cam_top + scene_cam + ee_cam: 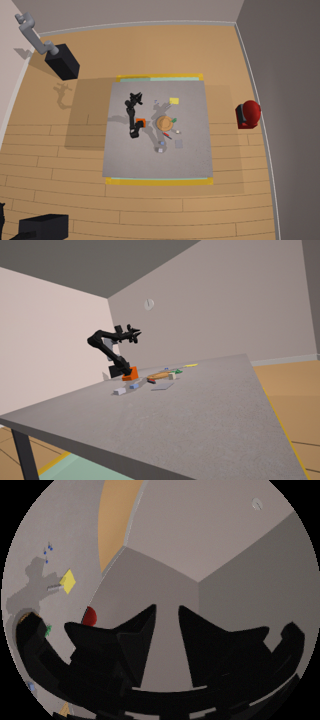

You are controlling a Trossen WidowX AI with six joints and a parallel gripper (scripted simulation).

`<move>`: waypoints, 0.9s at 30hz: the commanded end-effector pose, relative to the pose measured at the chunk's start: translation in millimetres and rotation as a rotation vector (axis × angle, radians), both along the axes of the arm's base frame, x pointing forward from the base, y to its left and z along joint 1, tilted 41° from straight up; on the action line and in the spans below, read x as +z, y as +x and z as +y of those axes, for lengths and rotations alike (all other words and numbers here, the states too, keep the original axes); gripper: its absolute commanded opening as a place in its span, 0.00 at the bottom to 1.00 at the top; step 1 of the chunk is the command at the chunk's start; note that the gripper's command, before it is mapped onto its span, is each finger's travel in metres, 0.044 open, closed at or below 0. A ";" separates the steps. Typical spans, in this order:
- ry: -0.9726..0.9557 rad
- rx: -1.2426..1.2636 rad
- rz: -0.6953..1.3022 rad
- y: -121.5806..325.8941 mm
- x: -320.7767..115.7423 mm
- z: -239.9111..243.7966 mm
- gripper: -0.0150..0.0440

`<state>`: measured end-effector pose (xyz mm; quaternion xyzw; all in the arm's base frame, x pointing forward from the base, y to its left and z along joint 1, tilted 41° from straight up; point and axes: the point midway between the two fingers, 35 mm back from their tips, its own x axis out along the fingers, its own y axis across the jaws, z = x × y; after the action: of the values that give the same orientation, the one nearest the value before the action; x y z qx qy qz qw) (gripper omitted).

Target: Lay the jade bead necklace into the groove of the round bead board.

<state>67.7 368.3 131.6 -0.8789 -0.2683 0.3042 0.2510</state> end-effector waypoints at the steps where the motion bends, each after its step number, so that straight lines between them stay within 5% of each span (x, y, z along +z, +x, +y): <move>1: 0.021 -0.105 0.068 25.4 -4.3 1.5 0.46; 27: 0.206 -0.872 0.405 181.4 -54.0 -61.7 0.46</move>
<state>231.3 314.7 79.6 -0.8231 0.1071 0.3192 0.4573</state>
